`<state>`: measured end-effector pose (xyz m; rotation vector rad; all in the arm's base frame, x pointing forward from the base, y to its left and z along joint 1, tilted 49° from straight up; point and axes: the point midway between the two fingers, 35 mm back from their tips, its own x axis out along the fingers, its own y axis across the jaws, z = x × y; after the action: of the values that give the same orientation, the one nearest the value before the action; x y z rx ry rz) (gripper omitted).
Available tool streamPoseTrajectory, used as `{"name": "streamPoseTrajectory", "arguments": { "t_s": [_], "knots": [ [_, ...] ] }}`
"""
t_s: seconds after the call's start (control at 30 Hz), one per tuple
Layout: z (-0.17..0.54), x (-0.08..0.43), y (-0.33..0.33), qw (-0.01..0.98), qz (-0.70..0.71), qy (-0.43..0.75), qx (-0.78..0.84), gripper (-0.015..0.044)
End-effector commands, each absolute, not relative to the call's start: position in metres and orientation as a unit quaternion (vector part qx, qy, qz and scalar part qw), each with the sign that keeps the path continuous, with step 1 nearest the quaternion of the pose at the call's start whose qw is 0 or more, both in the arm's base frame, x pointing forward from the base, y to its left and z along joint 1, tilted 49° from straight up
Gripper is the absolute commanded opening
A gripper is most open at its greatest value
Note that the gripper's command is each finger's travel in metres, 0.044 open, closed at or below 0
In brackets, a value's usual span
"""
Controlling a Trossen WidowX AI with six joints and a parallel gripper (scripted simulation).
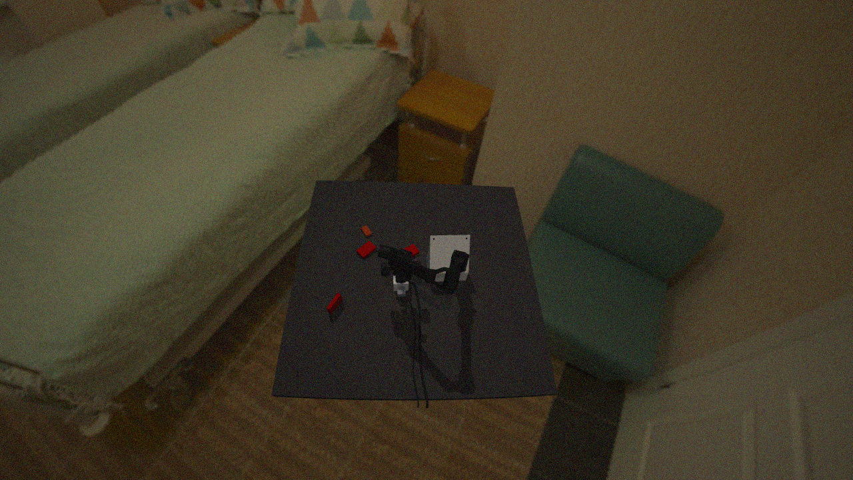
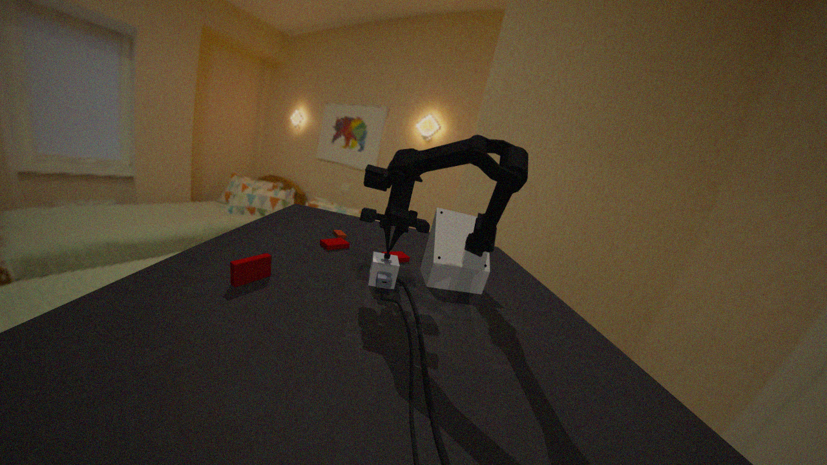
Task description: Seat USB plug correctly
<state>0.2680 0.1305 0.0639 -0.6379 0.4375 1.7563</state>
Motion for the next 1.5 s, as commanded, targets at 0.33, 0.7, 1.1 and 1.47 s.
{"name": "streamPoseTrajectory", "arguments": {
  "t_s": [0.33,0.7,1.1,1.47],
  "knots": [
    [0.0626,0.2672,0.1322,0.575,0.749,0.188,-0.268,0.0],
    [0.0618,0.2669,0.1332,0.575,0.749,0.188,-0.268,0.0],
    [0.0608,0.2667,0.1342,0.575,0.749,0.188,-0.268,0.0],
    [0.06,0.2664,0.1352,0.575,0.749,0.188,-0.268,0.0]
  ]
}}
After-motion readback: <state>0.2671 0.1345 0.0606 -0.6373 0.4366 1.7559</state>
